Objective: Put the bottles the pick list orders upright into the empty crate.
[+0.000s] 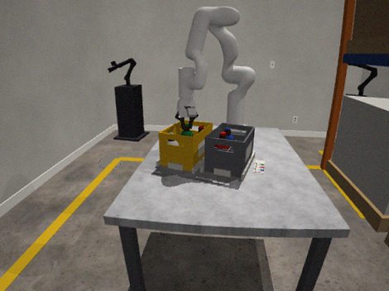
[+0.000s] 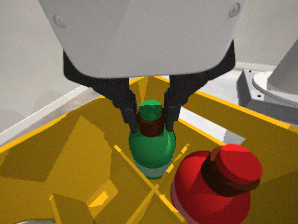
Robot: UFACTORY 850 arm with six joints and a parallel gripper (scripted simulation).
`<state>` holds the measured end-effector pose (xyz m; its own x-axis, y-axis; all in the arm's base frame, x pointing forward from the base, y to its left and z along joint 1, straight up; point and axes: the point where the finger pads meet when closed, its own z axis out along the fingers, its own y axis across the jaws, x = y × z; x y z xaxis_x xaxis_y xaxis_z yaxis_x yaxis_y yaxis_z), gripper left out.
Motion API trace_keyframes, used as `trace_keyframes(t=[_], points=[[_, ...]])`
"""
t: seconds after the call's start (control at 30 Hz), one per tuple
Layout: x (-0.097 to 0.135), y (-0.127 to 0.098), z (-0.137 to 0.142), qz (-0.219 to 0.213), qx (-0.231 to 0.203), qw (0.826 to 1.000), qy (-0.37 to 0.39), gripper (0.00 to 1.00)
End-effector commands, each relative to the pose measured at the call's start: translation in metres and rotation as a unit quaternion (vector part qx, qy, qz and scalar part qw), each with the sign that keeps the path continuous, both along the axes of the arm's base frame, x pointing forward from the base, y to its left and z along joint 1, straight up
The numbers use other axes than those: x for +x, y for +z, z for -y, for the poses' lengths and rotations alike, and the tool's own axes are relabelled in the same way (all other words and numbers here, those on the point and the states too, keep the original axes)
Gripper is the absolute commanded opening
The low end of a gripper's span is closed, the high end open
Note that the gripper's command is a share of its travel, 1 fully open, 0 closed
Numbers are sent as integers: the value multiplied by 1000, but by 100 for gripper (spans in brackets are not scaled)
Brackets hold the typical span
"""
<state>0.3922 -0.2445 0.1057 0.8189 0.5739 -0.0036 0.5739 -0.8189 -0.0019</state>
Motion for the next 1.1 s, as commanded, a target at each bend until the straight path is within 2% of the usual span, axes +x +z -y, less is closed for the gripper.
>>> trace_keyframes(t=[0.0, 1.07], points=[[1, 1, 0, 1, -1, 1000, 0, 0], [1, 47, 0, 1, -1, 1000, 0, 0]])
